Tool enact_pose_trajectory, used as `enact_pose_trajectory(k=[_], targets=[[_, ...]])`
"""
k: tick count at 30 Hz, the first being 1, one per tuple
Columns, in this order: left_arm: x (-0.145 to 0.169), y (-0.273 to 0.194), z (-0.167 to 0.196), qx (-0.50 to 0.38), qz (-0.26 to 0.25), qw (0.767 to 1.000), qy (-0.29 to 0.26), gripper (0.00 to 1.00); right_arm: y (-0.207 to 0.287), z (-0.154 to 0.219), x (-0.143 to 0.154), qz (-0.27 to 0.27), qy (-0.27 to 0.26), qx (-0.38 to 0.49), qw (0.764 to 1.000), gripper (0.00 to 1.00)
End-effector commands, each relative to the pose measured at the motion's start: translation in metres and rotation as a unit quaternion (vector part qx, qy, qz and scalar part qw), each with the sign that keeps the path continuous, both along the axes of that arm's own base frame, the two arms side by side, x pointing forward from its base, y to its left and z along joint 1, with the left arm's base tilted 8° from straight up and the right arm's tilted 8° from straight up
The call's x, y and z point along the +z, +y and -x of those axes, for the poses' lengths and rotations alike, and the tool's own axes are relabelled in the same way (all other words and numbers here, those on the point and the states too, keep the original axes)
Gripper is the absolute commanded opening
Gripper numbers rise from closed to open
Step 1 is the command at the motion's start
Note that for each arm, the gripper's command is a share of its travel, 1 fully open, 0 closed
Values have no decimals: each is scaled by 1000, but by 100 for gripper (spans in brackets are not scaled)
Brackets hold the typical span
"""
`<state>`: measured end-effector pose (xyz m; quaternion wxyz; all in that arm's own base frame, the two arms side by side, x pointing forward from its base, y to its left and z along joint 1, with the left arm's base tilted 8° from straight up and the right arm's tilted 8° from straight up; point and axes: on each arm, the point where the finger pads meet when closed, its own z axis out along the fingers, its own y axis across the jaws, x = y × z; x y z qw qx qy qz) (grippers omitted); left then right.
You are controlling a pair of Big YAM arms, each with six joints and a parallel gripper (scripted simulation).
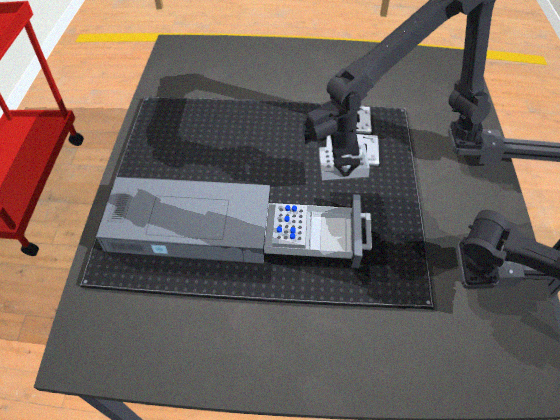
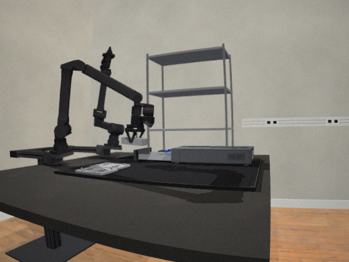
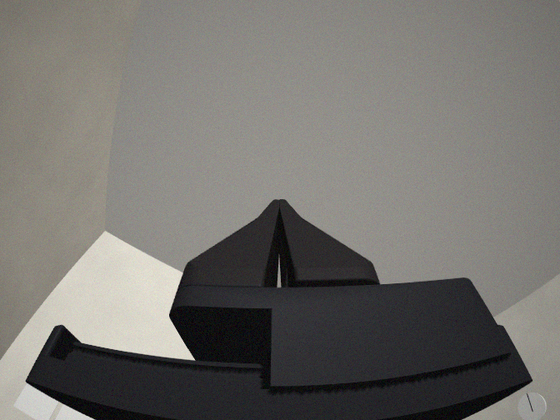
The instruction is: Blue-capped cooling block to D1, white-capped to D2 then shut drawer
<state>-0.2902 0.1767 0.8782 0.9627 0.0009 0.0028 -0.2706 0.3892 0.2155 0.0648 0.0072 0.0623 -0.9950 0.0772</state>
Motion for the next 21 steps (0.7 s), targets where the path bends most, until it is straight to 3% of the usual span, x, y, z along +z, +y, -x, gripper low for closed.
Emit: enact_pose_trajectory(k=[1,10,21], targets=[[8,-14,-18,4,-9,1000,14,0,-3,-17,52,-29,-71,-57,995,0],[8,-14,-18,4,-9,1000,14,0,-16,-28,78,-37,-84,-47,995,0],[8,-14,-18,4,-9,1000,14,0,-46,-15,66,-28,-69,-46,996,0]])
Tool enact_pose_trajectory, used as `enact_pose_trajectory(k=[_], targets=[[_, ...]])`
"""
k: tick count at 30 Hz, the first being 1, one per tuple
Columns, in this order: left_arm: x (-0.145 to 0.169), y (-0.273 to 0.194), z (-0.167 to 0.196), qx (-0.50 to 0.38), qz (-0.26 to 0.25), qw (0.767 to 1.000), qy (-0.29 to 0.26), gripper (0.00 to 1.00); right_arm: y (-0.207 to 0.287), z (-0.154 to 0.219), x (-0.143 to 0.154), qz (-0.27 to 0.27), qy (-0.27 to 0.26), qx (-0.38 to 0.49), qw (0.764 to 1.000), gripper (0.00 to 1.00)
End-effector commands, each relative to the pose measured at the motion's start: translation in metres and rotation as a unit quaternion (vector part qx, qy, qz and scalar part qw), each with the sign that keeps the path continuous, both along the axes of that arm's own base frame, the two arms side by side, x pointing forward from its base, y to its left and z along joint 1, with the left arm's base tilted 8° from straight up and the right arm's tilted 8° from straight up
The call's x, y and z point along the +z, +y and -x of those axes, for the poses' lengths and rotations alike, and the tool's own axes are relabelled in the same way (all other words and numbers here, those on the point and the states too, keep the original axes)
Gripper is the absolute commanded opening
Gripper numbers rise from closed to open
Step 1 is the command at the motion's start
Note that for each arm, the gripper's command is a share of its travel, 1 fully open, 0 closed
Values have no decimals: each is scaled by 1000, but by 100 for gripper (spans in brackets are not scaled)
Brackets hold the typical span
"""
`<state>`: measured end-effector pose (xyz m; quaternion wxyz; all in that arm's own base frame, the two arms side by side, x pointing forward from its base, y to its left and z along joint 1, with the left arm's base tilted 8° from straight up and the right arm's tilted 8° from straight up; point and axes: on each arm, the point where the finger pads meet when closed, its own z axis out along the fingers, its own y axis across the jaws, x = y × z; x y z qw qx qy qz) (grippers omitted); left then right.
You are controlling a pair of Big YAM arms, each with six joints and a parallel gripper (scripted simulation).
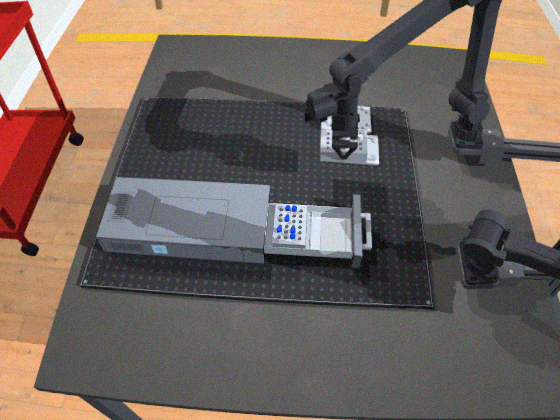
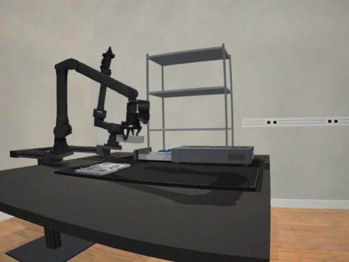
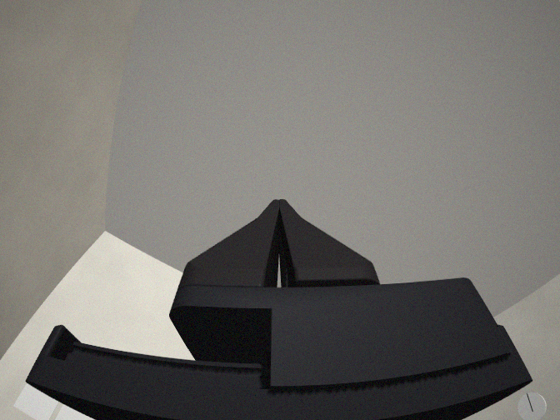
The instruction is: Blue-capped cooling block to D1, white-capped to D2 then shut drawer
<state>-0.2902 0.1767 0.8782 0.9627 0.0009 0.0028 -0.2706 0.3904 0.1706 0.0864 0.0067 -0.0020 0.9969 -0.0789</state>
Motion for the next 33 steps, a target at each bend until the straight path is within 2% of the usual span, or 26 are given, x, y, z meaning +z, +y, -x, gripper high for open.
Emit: enact_pose_trajectory(k=[1,6,8,13,20,24,32,33], targets=[[8,-14,-18,4,-9,1000,14,0,-4,-12,41,-26,-52,13,998,0],[8,-14,-18,4,-9,1000,14,0,-19,-9,36,-26,-52,13,998,0],[8,-14,-18,4,-9,1000,14,0,-22,-13,43,-35,-75,13,996,0],[8,-14,-18,4,-9,1000,14,0,-31,-21,61,-32,-68,13,997,0],[8,-14,-18,4,-9,1000,14,0,-45,-20,62,-31,-68,13,997,0],[8,-14,-18,4,-9,1000,14,0,-58,-15,56,-24,-49,13,998,0],[8,-14,-18,4,-9,1000,14,0,-78,-3,38,-24,-52,13,998,0],[8,-14,-18,4,-9,1000,14,0,-80,-6,41,-28,-70,13,997,0]])
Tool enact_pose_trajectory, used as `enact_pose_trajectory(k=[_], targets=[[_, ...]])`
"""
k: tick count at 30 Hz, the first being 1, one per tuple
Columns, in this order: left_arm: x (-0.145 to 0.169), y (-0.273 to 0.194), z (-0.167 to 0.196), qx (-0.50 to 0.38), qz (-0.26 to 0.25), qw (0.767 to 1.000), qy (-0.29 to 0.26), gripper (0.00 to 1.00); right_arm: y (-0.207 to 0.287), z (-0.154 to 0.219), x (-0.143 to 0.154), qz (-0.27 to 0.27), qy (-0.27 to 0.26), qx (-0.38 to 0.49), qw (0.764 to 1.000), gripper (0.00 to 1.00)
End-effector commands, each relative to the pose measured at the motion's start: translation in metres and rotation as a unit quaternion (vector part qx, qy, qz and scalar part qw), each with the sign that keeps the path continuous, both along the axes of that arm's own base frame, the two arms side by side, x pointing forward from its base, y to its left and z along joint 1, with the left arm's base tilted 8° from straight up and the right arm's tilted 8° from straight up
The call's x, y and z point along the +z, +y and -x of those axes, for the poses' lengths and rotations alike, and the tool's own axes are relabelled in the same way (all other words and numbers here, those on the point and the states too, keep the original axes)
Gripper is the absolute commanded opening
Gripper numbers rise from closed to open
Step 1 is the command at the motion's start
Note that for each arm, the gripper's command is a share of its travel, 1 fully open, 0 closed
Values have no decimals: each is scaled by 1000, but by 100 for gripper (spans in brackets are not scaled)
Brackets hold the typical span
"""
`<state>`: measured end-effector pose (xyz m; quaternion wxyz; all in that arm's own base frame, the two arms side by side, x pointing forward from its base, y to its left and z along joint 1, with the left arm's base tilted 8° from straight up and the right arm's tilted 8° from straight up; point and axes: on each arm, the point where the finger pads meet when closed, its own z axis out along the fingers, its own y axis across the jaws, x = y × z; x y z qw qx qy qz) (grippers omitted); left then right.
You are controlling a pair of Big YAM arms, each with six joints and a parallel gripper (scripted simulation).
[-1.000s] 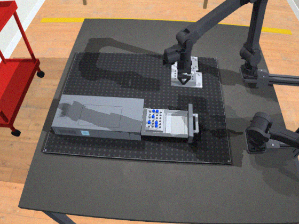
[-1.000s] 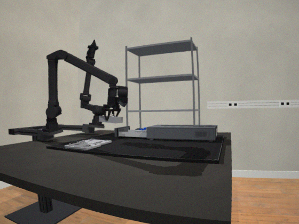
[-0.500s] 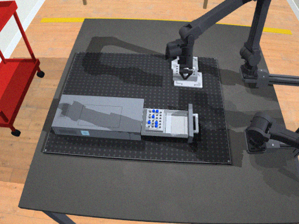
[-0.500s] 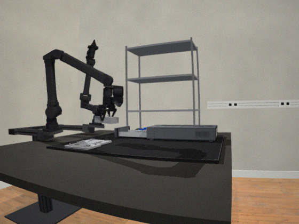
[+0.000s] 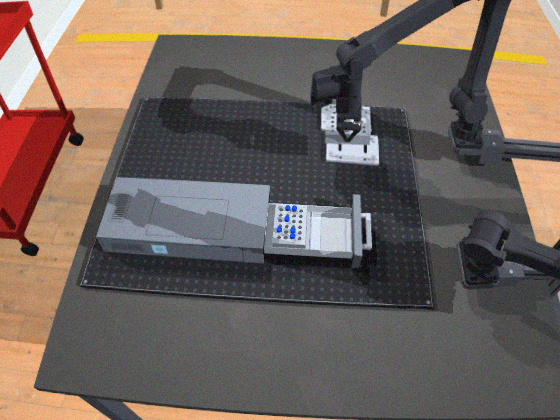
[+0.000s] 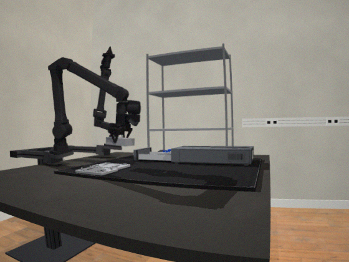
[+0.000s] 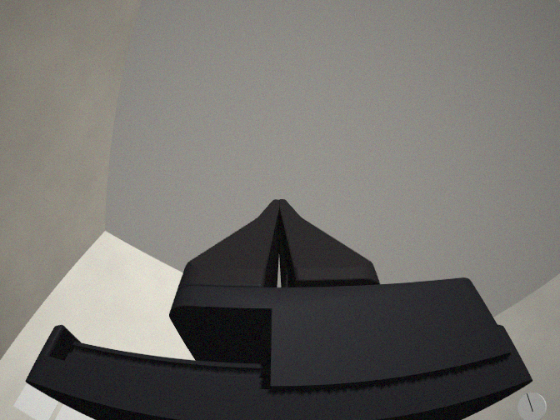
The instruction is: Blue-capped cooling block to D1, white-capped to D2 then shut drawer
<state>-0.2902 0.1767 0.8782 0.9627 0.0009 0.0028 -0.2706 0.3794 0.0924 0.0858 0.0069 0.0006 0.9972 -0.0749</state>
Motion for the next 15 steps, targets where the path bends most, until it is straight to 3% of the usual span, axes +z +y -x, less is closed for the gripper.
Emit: enact_pose_trajectory(k=[1,6,15], targets=[[8,-14,-18,4,-9,1000,14,0,-3,-19,45,-25,-75,16,997,0],[8,-14,-18,4,-9,1000,14,0,-14,-27,63,-22,-69,16,997,0],[8,-14,-18,4,-9,1000,14,0,-36,-25,67,-20,-69,16,997,0]])
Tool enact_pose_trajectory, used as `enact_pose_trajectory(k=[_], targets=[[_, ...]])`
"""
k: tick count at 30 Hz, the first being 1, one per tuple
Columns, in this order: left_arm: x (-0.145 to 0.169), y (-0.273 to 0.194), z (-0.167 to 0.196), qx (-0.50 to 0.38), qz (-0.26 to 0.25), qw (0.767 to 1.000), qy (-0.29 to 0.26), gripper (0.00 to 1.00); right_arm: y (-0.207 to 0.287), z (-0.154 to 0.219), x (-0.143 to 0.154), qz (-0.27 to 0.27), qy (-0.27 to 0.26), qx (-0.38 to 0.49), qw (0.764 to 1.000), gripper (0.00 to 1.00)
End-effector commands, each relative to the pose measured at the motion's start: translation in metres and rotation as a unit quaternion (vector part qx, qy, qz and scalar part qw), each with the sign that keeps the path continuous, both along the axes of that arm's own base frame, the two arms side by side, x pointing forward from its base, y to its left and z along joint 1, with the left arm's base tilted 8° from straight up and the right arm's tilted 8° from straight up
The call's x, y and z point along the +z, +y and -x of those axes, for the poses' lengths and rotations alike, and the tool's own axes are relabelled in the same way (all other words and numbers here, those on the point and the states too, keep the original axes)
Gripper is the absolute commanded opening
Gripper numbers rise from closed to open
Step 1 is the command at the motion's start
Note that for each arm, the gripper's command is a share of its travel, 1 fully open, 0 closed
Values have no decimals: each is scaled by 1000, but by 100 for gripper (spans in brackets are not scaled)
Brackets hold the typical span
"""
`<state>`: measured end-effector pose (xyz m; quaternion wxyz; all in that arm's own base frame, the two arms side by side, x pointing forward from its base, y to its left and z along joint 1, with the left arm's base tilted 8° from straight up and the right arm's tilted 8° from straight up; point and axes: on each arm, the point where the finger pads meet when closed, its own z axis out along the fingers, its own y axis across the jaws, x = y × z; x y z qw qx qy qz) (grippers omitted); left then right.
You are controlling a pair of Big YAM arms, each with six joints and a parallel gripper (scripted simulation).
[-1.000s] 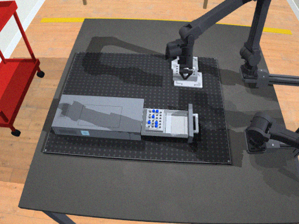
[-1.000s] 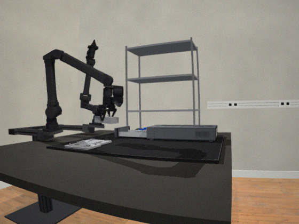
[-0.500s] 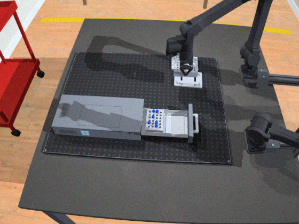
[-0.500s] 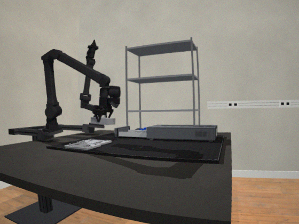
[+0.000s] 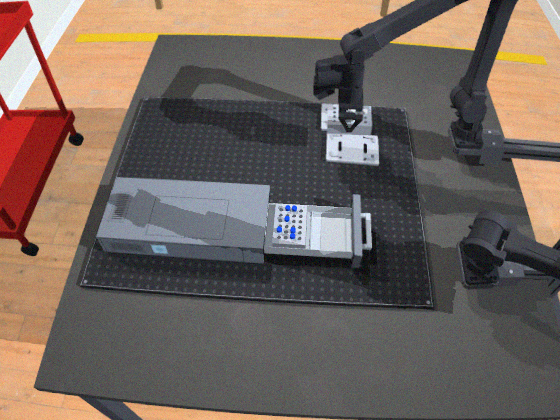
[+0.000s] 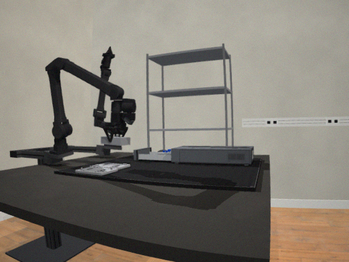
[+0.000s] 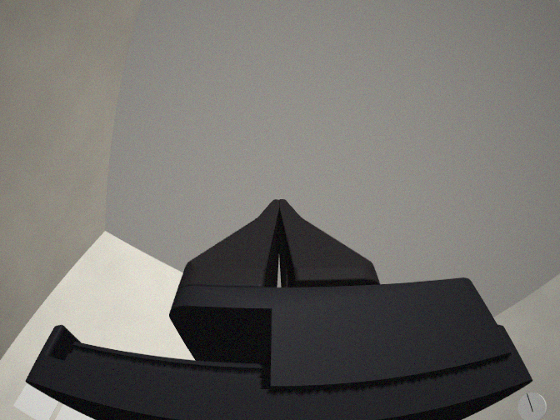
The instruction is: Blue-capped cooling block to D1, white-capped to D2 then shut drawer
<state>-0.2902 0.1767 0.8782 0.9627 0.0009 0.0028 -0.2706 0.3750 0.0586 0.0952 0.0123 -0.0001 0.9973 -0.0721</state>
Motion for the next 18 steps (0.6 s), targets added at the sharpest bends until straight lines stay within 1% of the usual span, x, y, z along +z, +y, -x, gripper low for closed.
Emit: enact_pose_trajectory(k=[1,8,12,15,18], targets=[[8,-14,-18,4,-9,1000,14,0,-3,-29,57,-18,-64,15,998,0],[8,-14,-18,4,-9,1000,14,0,-22,-30,58,-16,-69,15,997,0],[8,-14,-18,4,-9,1000,14,0,-34,-20,46,-13,-47,15,999,0],[8,-14,-18,4,-9,1000,14,0,-43,-12,38,-12,-47,15,999,0],[8,-14,-18,4,-9,1000,14,0,-46,-10,36,-12,-47,15,999,0]])
